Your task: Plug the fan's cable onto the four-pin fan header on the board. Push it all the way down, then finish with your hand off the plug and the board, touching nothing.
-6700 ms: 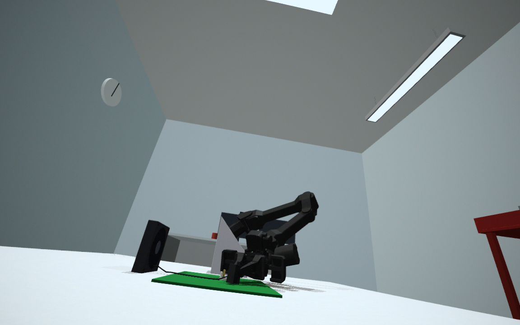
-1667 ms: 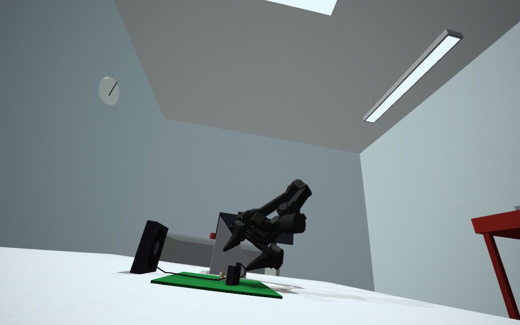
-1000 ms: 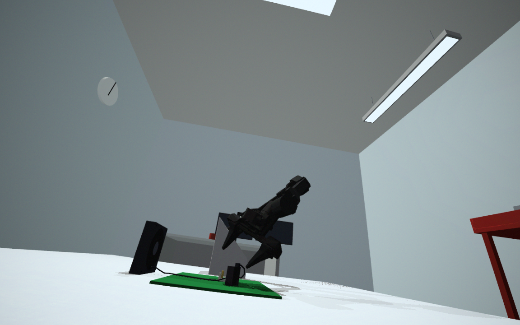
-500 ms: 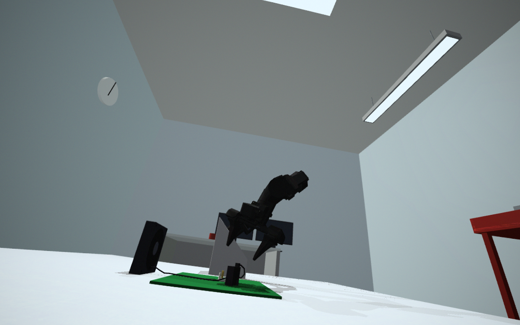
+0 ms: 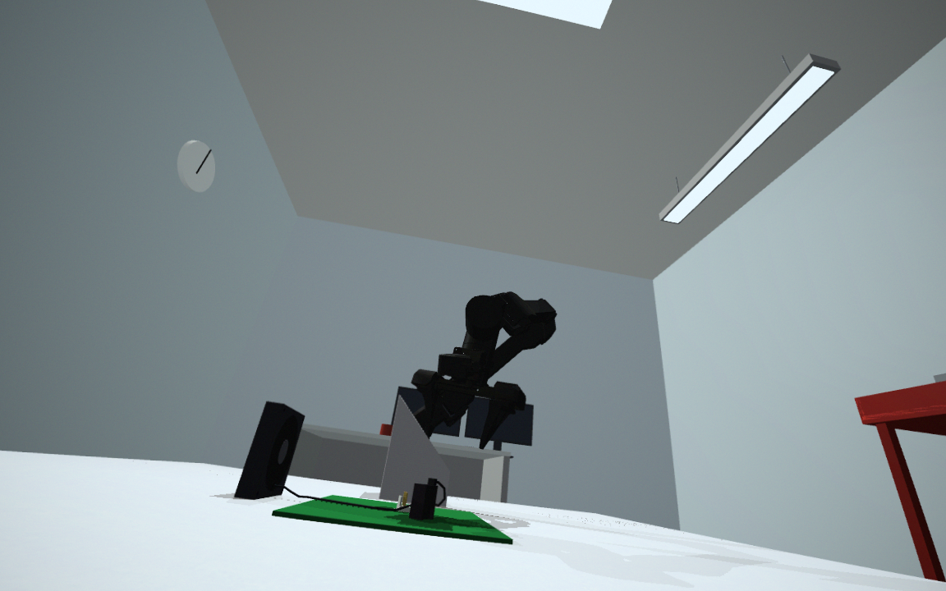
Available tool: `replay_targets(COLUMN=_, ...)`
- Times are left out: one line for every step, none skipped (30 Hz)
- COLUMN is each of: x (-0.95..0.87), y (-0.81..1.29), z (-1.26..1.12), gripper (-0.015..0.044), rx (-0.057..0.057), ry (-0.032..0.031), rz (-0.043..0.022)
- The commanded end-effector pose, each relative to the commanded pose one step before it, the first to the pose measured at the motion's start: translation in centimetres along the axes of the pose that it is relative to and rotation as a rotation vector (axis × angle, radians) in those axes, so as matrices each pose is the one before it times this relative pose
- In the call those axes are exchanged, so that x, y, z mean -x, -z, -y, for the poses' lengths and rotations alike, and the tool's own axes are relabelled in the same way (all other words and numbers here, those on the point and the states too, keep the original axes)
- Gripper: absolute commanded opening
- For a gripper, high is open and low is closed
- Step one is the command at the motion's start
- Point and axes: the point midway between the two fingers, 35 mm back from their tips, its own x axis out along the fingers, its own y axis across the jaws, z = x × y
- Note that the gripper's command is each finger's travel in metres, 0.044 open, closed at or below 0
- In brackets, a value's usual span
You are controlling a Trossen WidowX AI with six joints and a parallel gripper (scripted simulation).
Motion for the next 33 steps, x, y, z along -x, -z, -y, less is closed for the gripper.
replay_targets(x=0.782, y=-0.048, z=-0.303, gripper=0.0440, rx=-0.0022, ry=-0.05366, rz=-0.02969)
replay_targets(x=0.269, y=-0.020, z=-0.112, gripper=0.0440, rx=-0.0010, ry=-0.01593, rz=-0.00616)
replay_targets(x=0.272, y=-0.021, z=-0.118, gripper=0.0440, rx=-0.0010, ry=-0.01614, rz=-0.00582)
replay_targets(x=0.276, y=-0.022, z=-0.123, gripper=0.0440, rx=-0.0010, ry=-0.01633, rz=-0.00546)
replay_targets(x=0.228, y=-0.019, z=-0.106, gripper=0.0440, rx=-0.0008, ry=-0.01351, rz=-0.00421)
replay_targets(x=-0.508, y=0.024, z=0.269, gripper=0.0440, rx=0.0014, ry=0.03815, rz=0.01813)
replay_targets(x=0.000, y=0.000, z=0.000, gripper=0.0440, rx=0.0000, ry=0.00000, rz=0.00000)
replay_targets(x=0.000, y=0.000, z=0.000, gripper=0.0440, rx=0.0000, ry=0.00000, rz=0.00000)
replay_targets(x=0.000, y=0.000, z=0.000, gripper=0.0440, rx=0.0000, ry=0.00000, rz=0.00000)
replay_targets(x=0.025, y=-0.053, z=-0.008, gripper=0.0440, rx=0.0156, ry=-0.00017, rz=-0.00008)
replay_targets(x=0.074, y=-0.159, z=-0.022, gripper=0.0440, rx=0.0467, ry=-0.00053, rz=-0.00022)
replay_targets(x=0.123, y=-0.265, z=-0.022, gripper=0.0440, rx=0.0778, ry=-0.00092, rz=-0.00032)
replay_targets(x=0.148, y=-0.319, z=0.002, gripper=0.0440, rx=0.0937, ry=-0.00116, rz=-0.00028)
replay_targets(x=0.148, y=-0.315, z=0.036, gripper=0.0440, rx=0.0937, ry=-0.00120, rz=-0.00017)
replay_targets(x=0.147, y=-0.308, z=0.069, gripper=0.0440, rx=0.0937, ry=-0.00123, rz=-0.00005)
replay_targets(x=0.147, y=-0.298, z=0.101, gripper=0.0440, rx=0.0937, ry=-0.00124, rz=0.00008)
replay_targets(x=0.147, y=-0.284, z=0.131, gripper=0.0440, rx=0.0937, ry=-0.00125, rz=0.00020)
replay_targets(x=0.146, y=-0.266, z=0.160, gripper=0.0440, rx=0.0937, ry=-0.00124, rz=0.00033)
replay_targets(x=0.146, y=-0.247, z=0.186, gripper=0.0440, rx=0.0937, ry=-0.00122, rz=0.00046)
replay_targets(x=0.145, y=-0.224, z=0.210, gripper=0.0440, rx=0.0937, ry=-0.00118, rz=0.00059)
replay_targets(x=0.145, y=-0.199, z=0.232, gripper=0.0440, rx=0.0937, ry=-0.00113, rz=0.00071)
replay_targets(x=0.145, y=-0.172, z=0.250, gripper=0.0440, rx=0.0937, ry=-0.00107, rz=0.00083)
replay_targets(x=0.144, y=-0.144, z=0.266, gripper=0.0440, rx=0.0937, ry=-0.00099, rz=0.00095)
replay_targets(x=0.144, y=-0.114, z=0.278, gripper=0.0440, rx=0.0937, ry=-0.00091, rz=0.00105)
replay_targets(x=0.143, y=-0.083, z=0.287, gripper=0.0440, rx=0.0937, ry=-0.00081, rz=0.00115)
replay_targets(x=0.143, y=-0.051, z=0.292, gripper=0.0440, rx=0.0937, ry=-0.00069, rz=0.00125)
replay_targets(x=0.142, y=-0.019, z=0.294, gripper=0.0440, rx=0.0937, ry=-0.00057, rz=0.00133)
replay_targets(x=0.142, y=0.012, z=0.293, gripper=0.0440, rx=0.0937, ry=-0.00044, rz=0.00139)
replay_targets(x=0.141, y=0.044, z=0.288, gripper=0.0440, rx=0.0937, ry=-0.00031, rz=0.00145)
replay_targets(x=0.139, y=0.074, z=0.282, gripper=0.0440, rx=0.0937, ry=-0.00015, rz=0.00147)
replay_targets(x=0.139, y=0.104, z=0.270, gripper=0.0440, rx=0.0928, ry=0.00000, rz=0.00150)
replay_targets(x=0.137, y=0.130, z=0.254, gripper=0.0440, rx=0.0586, ry=0.00013, rz=0.00150)
replay_targets(x=0.089, y=0.096, z=0.159, gripper=0.0440, rx=0.0606, ry=0.00015, rz=0.00098)
